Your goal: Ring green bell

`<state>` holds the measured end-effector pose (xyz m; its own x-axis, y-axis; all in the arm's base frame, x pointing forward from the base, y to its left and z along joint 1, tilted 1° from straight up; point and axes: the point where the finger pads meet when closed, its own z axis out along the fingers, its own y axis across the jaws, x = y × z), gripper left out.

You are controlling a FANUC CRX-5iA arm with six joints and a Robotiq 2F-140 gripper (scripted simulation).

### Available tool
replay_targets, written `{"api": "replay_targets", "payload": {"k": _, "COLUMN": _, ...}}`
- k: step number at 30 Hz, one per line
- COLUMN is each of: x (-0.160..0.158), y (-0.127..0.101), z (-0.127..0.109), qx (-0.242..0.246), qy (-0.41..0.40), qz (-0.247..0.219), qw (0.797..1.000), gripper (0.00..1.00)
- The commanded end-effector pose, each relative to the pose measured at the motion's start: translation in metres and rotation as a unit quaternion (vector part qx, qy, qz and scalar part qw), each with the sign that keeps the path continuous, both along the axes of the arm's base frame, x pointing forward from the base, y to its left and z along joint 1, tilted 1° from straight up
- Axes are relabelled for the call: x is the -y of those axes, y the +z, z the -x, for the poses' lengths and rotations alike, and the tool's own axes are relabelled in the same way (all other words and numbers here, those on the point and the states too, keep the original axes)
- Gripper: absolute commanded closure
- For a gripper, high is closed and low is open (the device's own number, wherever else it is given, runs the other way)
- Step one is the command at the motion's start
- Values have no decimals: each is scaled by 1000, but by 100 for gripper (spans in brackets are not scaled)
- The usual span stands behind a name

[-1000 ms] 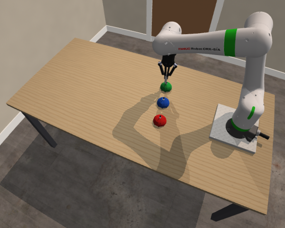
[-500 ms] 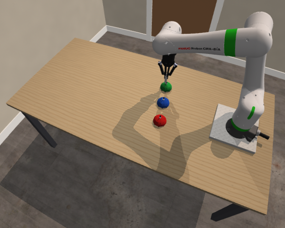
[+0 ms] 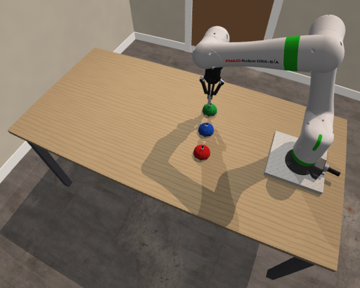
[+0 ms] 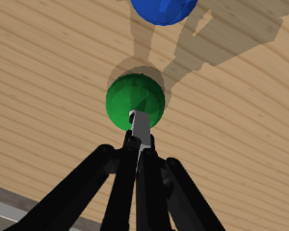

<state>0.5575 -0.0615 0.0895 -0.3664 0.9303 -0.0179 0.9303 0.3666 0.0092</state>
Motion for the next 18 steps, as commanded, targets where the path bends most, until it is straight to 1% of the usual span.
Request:
{"api": "replay_targets", "payload": {"k": 1, "x": 0, "y": 1, "z": 0, "qx": 0, "qy": 0, "qz": 0, "qw": 1000, "gripper": 100}}
{"api": "replay_targets", "payload": {"k": 18, "x": 0, "y": 2, "z": 0, "qx": 0, "qy": 0, "qz": 0, "qw": 1000, "gripper": 100}}
